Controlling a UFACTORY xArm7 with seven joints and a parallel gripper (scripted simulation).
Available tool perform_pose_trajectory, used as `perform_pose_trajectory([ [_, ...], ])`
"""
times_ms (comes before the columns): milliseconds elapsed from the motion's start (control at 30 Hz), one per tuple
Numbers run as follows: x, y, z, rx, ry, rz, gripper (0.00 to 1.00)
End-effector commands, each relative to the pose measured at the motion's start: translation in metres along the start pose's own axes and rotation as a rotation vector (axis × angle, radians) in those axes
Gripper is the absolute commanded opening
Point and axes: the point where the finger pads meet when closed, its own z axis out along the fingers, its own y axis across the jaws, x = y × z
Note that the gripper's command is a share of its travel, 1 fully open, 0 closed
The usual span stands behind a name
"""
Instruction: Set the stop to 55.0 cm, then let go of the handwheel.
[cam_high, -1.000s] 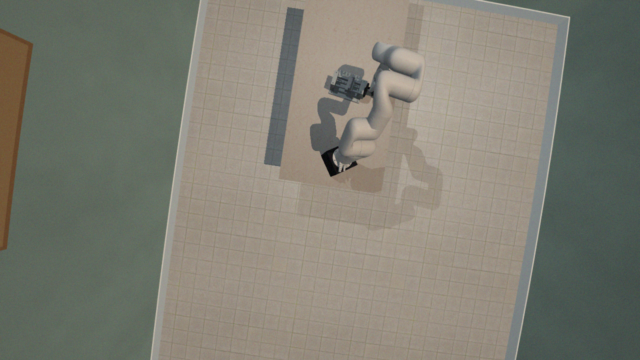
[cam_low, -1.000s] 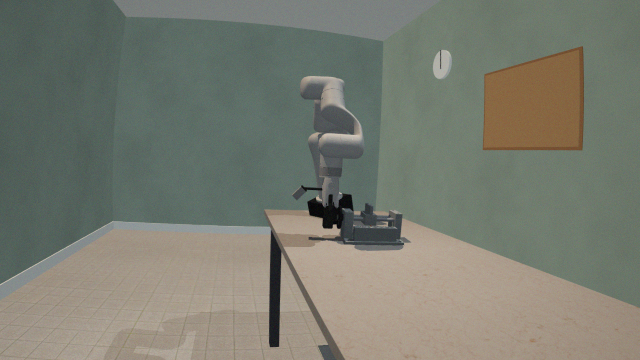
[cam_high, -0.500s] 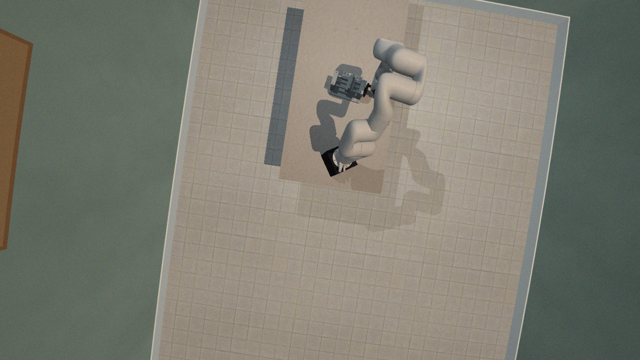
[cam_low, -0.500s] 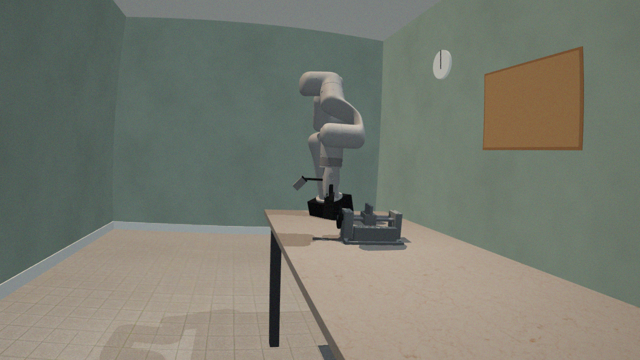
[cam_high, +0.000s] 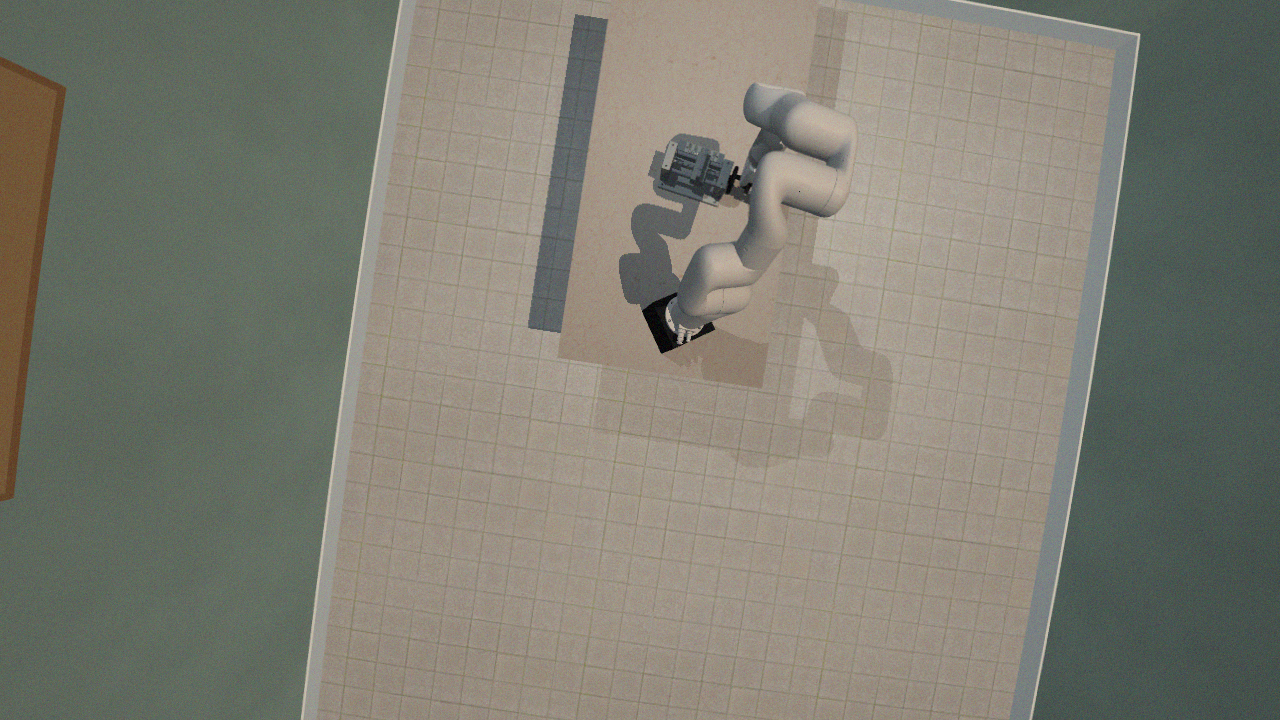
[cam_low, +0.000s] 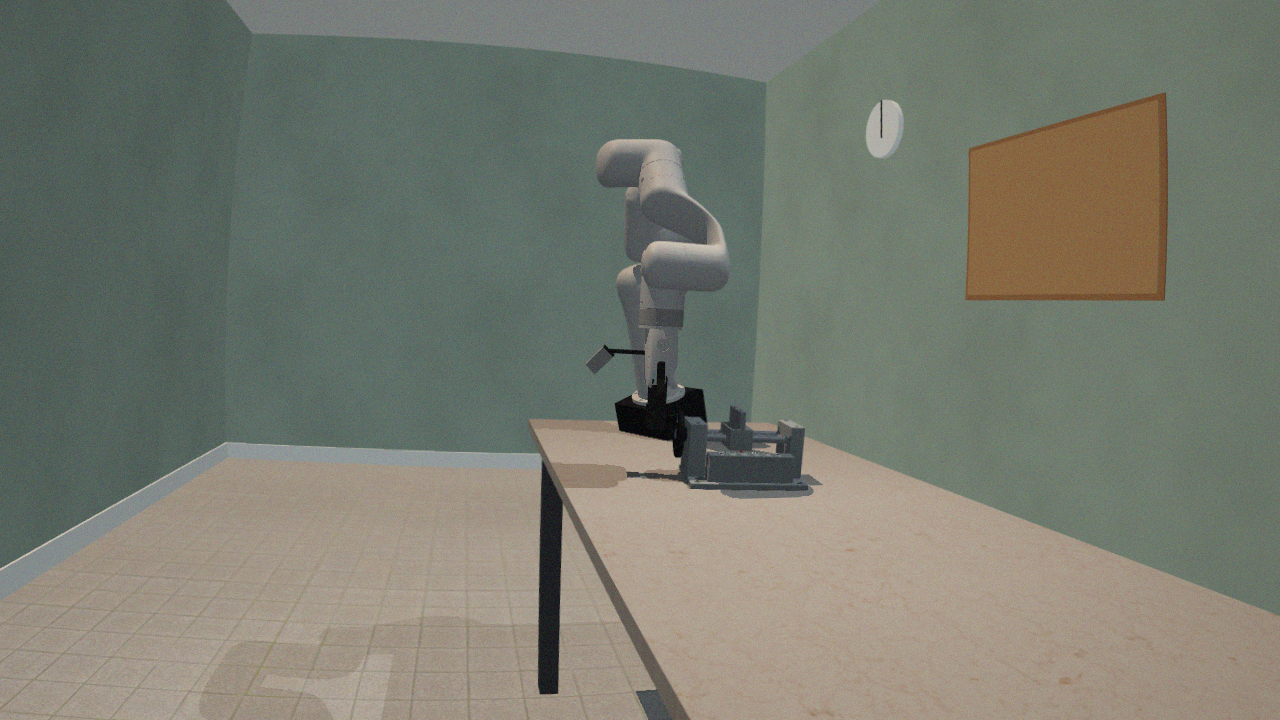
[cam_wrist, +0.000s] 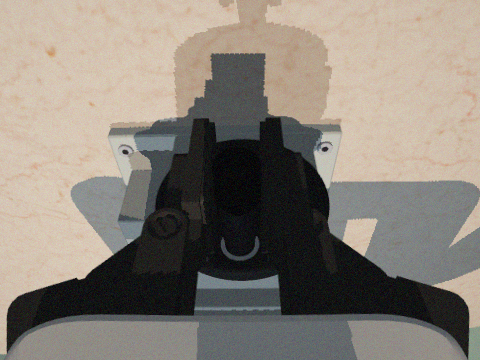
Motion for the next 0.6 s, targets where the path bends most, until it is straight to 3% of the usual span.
perform_pose_trajectory([
  [0,0.0,0.005,-0.001,0.003,0.0,0.0,0.06],
  [567,0.0,0.027,0.019,0.003,0.0,0.0,0.06],
])
